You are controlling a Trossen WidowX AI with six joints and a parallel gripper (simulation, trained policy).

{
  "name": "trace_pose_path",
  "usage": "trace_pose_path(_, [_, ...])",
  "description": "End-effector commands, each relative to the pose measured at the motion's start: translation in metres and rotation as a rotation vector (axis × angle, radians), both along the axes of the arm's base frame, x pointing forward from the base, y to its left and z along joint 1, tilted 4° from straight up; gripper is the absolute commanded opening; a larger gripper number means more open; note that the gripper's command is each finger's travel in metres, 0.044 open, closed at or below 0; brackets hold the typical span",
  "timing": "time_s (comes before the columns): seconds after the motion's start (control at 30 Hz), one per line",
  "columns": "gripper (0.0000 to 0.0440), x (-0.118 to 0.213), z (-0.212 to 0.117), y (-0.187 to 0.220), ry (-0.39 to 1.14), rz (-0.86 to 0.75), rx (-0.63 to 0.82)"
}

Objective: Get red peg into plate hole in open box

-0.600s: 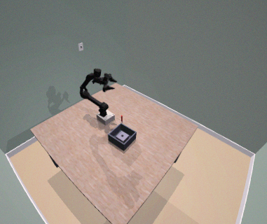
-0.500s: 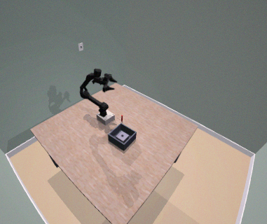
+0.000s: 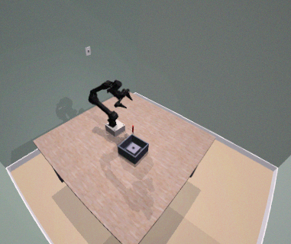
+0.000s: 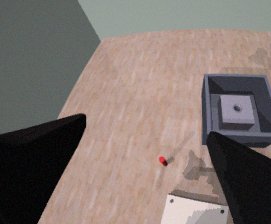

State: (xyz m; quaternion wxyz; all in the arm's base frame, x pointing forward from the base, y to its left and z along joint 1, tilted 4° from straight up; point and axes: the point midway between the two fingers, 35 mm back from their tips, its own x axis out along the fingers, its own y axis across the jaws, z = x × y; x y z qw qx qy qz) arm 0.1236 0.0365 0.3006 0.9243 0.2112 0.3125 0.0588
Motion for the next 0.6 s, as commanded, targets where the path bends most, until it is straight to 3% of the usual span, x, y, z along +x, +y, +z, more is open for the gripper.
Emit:
trace_pose_path(0.0, [0.044,0.009,-0.022,-0.001,0.131,-0.039,0.011])
trace_pose_path(0.57, [0.044,0.024,-0.107,0.005,0.674,-0.248,0.009])
